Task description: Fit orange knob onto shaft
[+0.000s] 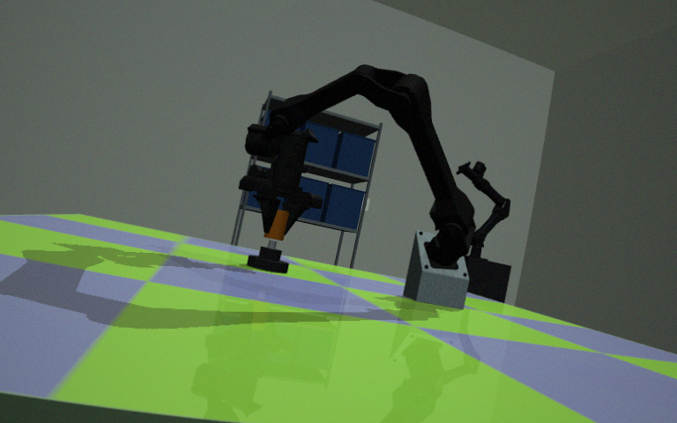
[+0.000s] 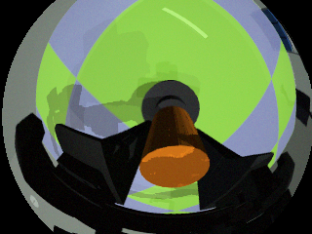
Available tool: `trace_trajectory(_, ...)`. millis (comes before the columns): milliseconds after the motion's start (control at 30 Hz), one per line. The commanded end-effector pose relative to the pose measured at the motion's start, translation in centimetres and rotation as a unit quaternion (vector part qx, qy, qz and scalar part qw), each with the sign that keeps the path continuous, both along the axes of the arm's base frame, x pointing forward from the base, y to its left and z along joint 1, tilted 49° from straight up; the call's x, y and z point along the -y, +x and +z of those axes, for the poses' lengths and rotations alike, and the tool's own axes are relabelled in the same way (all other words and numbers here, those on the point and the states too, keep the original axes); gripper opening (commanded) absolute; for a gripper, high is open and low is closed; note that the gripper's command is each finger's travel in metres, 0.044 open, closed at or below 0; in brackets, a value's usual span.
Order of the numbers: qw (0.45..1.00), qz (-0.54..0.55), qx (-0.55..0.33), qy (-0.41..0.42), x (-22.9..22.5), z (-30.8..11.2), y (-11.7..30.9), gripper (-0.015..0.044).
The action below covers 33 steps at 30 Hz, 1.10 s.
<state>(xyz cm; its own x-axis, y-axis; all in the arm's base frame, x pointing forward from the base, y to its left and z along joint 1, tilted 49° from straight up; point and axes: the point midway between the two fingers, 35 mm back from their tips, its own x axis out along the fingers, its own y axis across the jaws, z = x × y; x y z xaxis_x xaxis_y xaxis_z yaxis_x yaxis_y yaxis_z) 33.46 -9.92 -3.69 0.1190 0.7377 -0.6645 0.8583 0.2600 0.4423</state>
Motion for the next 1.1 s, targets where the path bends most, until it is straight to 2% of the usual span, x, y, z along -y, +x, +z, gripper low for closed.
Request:
trace_trajectory(0, 0.999, 0.031, 0.036, -0.006, 0.17, 0.04, 0.12, 0.0)
trace_trajectory(100, 0.996, 0.058, 0.067, -0.011, 0.06, -0.09, 0.11, 0.0)
trace_trajectory(1067, 0.996, 0.058, 0.067, -0.011, -0.07, -0.15, -0.03, 0.0)
